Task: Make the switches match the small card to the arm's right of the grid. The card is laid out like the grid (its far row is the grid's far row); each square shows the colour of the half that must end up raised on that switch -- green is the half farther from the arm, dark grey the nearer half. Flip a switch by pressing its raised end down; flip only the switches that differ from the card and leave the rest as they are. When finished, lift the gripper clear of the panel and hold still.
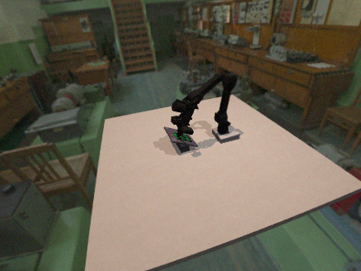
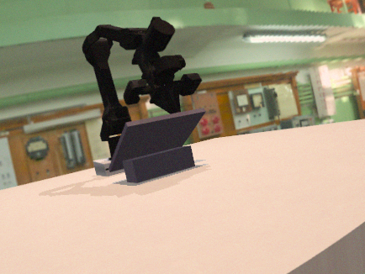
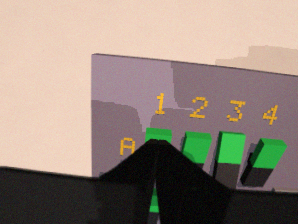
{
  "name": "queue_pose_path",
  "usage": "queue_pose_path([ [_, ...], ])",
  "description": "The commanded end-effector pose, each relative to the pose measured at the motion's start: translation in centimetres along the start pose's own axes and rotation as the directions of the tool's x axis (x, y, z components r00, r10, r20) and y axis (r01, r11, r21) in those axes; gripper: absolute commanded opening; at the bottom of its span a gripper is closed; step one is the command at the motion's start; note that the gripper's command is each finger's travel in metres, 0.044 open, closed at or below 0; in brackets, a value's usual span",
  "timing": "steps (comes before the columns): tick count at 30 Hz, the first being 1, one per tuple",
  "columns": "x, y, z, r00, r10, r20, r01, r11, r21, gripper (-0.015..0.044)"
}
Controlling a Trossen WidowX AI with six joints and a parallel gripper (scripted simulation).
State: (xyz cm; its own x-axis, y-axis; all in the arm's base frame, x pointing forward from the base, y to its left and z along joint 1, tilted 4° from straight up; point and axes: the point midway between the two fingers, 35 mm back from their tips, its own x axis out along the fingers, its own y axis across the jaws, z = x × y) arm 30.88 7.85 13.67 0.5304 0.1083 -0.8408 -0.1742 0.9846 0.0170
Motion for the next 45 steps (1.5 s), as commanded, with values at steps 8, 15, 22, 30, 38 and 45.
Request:
queue_pose_path([
  [8,0.2,0.0,0.0,1.000,-0.001,0.001,0.001,1.000,0.001,0.0000],
  [15,0.3,0.0,0.0,1.000,-0.001,0.001,0.001,1.000,0.001,0.0000],
  [22,0.4,0.0,0.0,1.000,-0.001,0.001,0.001,1.000,0.001,0.0000],
  [30,0.5,0.0,0.0,1.000,-0.001,0.001,0.001,1.000,0.001,0.0000],
  [38,0.6,0.0,0.0,1.000,-0.001,0.001,0.001,1.000,0.001,0.0000],
  [45,-0.5,0.0,0.1,1.000,-0.001,0.004,0.001,1.000,0.001,0.0000],
])
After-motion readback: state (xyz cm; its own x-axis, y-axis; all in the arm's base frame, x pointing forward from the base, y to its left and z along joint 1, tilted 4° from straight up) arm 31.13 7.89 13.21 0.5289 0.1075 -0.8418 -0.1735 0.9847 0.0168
